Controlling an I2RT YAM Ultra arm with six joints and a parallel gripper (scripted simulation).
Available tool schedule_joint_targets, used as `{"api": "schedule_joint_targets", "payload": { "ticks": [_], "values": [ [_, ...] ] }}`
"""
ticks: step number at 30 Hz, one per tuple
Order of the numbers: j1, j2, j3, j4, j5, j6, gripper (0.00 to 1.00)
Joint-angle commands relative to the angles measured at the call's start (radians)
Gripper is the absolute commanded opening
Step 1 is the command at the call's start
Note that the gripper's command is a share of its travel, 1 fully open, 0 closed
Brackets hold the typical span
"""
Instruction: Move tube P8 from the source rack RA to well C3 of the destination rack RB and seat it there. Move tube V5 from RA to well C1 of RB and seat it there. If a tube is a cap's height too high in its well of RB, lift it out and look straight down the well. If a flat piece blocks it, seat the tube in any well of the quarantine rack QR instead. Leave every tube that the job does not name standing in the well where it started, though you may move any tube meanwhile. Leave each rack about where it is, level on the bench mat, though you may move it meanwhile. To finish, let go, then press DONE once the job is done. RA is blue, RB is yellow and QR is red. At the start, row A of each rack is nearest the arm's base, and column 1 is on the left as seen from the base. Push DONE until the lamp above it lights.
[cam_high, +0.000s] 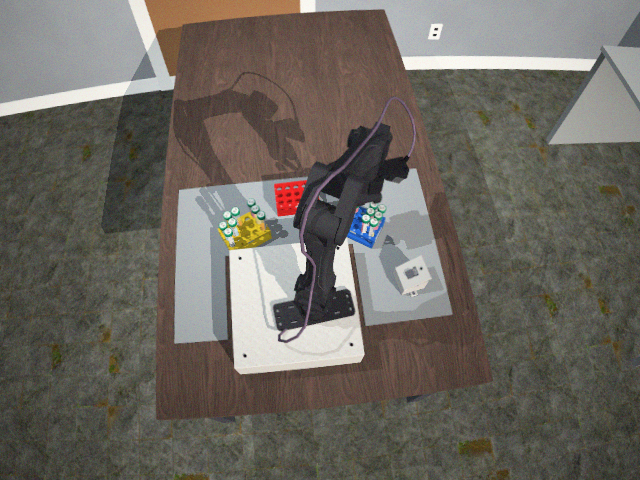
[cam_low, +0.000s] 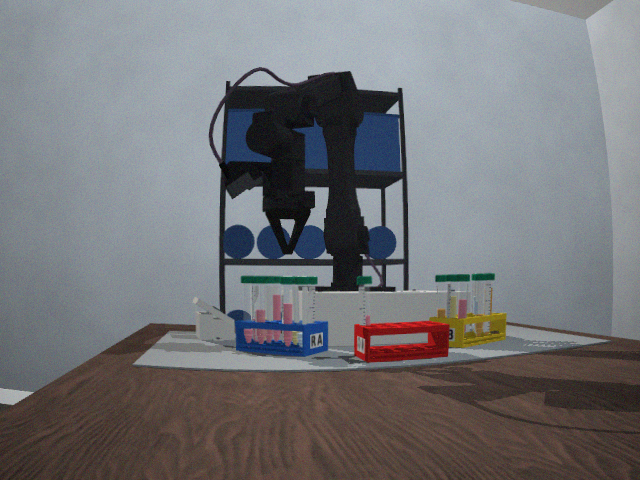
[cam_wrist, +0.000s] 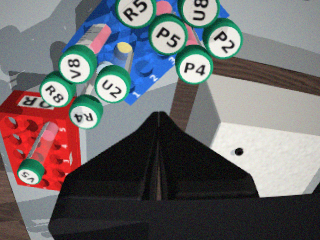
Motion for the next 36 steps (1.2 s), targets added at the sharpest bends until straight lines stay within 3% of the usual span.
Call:
{"api": "schedule_joint_targets", "payload": {
  "ticks": [1, 14, 36],
  "values": [
    [-0.030, -0.025, 0.023, 0.009, 0.006, -0.026, 0.00],
    [-0.185, 0.000, 0.029, 0.008, 0.014, -0.180, 0.00],
    [-0.173, 0.000, 0.030, 0.009, 0.004, -0.180, 0.00]
  ]
}}
